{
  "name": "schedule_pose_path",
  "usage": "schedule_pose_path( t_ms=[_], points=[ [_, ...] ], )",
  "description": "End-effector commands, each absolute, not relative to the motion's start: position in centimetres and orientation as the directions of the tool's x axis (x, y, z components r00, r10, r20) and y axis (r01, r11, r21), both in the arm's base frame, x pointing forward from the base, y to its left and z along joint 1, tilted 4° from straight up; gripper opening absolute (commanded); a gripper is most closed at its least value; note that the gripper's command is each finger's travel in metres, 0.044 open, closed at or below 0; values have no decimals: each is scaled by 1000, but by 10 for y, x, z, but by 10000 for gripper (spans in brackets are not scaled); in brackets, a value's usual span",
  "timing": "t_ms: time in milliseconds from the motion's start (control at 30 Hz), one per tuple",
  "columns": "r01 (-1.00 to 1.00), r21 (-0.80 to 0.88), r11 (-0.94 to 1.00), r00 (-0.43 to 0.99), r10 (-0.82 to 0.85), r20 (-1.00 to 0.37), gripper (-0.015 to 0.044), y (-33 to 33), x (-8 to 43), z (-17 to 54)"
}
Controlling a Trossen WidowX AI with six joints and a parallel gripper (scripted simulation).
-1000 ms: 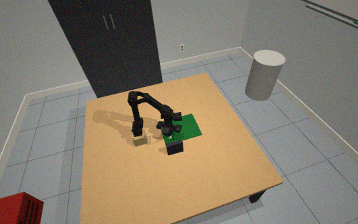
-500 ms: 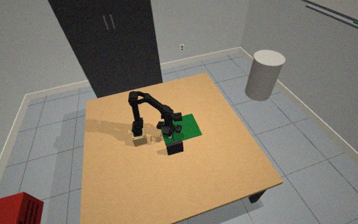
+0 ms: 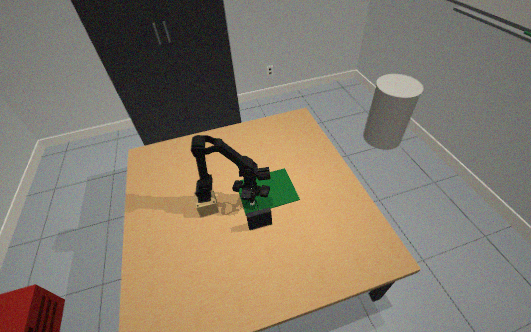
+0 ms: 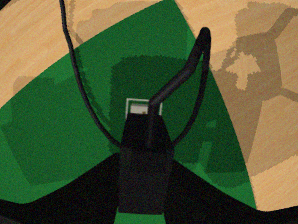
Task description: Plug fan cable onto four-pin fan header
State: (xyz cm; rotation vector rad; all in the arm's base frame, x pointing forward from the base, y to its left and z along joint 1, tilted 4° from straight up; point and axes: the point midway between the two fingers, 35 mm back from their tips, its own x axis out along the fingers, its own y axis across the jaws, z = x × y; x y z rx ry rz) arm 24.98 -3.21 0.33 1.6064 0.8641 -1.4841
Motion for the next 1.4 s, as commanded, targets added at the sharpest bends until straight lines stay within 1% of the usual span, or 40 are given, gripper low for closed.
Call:
schedule_pose_path(
  t_ms=[0, 967, 1300, 1367],
  points=[
    [880, 86, -468, 88, -18, -996, 0, -32, 248, 2],
    [880, 86, -467, 88, -18, -996, 0, -32, 250, -15],
    [879, 91, -468, 93, -18, -995, 260, -32, 251, -11],
    [879, 91, -468, 93, -18, -995, 260, -32, 251, -11]
  ],
)
